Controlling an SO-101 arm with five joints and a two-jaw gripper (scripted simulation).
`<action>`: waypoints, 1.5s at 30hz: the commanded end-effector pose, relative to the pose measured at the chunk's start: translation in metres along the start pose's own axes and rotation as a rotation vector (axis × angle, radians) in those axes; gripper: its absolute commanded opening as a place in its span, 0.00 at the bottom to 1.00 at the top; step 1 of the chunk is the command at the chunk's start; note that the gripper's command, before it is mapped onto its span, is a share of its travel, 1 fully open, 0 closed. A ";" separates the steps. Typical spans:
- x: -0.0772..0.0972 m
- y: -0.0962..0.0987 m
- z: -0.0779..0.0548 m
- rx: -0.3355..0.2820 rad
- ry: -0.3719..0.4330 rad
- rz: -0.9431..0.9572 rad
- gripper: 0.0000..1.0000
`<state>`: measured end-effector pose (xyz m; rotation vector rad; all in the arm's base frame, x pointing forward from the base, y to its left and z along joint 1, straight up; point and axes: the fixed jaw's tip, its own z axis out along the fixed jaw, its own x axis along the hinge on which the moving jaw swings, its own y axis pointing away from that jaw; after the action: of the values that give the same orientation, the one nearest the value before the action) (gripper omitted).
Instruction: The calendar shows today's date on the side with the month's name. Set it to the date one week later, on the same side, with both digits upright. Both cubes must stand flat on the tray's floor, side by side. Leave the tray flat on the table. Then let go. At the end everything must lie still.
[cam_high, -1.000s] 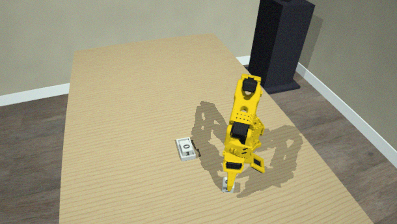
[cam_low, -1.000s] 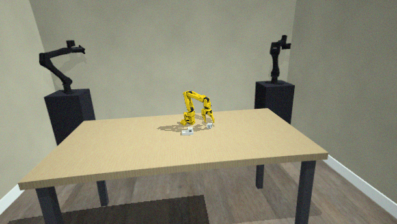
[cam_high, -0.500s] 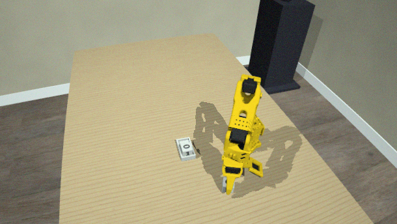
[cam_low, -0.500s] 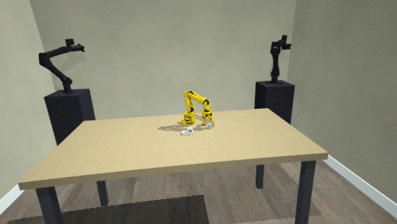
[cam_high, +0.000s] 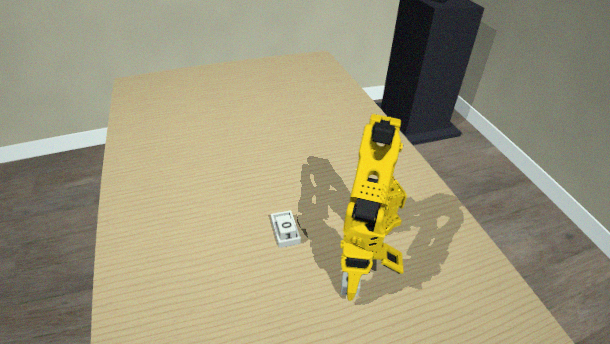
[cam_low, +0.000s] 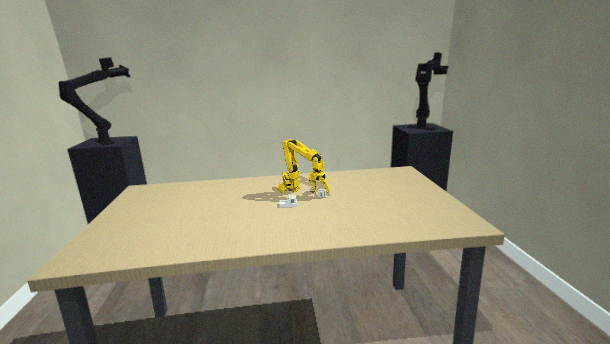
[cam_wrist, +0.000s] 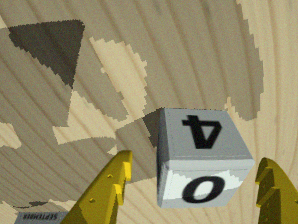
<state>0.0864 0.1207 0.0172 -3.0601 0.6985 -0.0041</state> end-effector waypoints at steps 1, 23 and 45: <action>0.001 -0.001 -0.001 0.011 0.001 0.000 0.35; 0.001 -0.008 -0.001 0.011 0.000 0.000 0.24; 0.001 -0.012 -0.001 0.011 0.000 0.000 0.16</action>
<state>0.0893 0.1248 0.0138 -3.0824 0.7035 0.0105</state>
